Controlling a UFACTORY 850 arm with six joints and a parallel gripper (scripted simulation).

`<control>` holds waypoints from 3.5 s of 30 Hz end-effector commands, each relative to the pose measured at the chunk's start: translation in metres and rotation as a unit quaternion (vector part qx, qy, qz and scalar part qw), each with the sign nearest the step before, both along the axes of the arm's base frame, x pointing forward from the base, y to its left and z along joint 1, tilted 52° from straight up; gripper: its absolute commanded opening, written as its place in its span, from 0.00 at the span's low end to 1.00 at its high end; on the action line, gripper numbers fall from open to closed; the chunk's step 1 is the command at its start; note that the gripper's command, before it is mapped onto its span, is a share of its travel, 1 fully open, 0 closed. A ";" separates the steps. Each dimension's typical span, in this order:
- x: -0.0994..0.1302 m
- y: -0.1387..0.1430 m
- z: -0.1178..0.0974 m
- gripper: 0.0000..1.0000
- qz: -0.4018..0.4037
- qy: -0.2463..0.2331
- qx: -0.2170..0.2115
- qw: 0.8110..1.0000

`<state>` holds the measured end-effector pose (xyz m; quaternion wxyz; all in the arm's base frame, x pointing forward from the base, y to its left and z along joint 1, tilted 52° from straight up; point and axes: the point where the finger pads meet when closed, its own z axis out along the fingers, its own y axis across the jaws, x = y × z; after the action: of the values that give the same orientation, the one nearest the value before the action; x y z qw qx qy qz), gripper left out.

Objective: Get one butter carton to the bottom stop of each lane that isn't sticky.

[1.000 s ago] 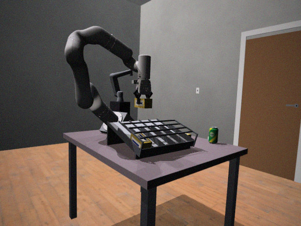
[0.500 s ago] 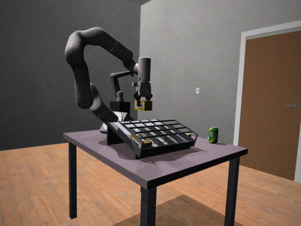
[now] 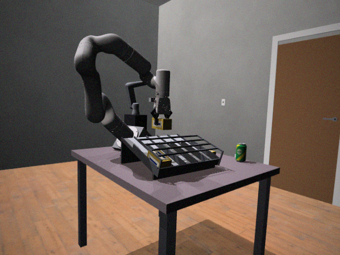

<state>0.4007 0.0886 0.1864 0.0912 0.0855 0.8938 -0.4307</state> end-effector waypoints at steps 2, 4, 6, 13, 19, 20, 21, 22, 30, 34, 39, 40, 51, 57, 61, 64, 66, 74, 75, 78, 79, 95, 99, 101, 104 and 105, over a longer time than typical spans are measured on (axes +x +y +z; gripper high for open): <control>0.000 0.000 0.000 0.00 0.000 0.000 0.000 1.000; 0.000 0.000 0.000 0.00 0.000 0.000 0.000 1.000; 0.001 -0.007 -0.006 0.00 -0.037 0.029 0.011 0.999; 0.001 -0.007 -0.006 0.00 -0.037 0.029 0.011 0.999; 0.001 -0.007 -0.006 0.00 -0.037 0.029 0.011 0.999; 0.001 -0.007 -0.006 0.00 -0.037 0.029 0.011 0.999; 0.001 -0.007 -0.006 0.00 -0.037 0.029 0.011 0.999; 0.001 -0.007 -0.006 0.00 -0.037 0.029 0.011 0.999; 0.001 -0.007 -0.006 0.00 -0.074 0.060 0.022 0.995; 0.001 -0.007 -0.006 0.00 -0.074 0.060 0.022 0.995; 0.001 -0.007 -0.006 0.00 -0.074 0.060 0.022 0.995; 0.001 -0.007 -0.006 0.00 -0.110 0.090 0.033 0.989; 0.001 -0.007 -0.006 0.00 -0.110 0.090 0.033 0.989; -0.005 -0.029 -0.026 0.00 -0.110 0.090 0.033 0.989; -0.005 -0.029 -0.026 0.00 -0.110 0.090 0.033 0.989; -0.005 -0.029 -0.026 0.00 -0.110 0.090 0.033 0.989; -0.005 -0.029 -0.026 0.00 -0.110 0.090 0.033 0.989; -0.009 -0.044 -0.039 0.00 -0.110 0.090 0.033 0.989; -0.009 -0.044 -0.039 0.00 -0.110 0.090 0.033 0.989; -0.009 -0.044 -0.039 0.00 -0.110 0.090 0.033 0.989; -0.009 -0.044 -0.039 0.00 -0.110 0.090 0.033 0.989; -0.010 -0.044 -0.039 0.00 -0.110 0.090 0.033 0.989; -0.010 -0.044 -0.039 0.00 -0.110 0.090 0.033 0.989; -0.010 -0.044 -0.039 0.00 -0.110 0.090 0.033 0.989; -0.010 -0.044 -0.039 0.00 -0.110 0.090 0.033 0.989; -0.010 -0.044 -0.039 0.00 -0.110 0.090 0.033 0.989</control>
<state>0.3906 0.0443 0.1473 -0.0411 0.1470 0.8973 -0.4142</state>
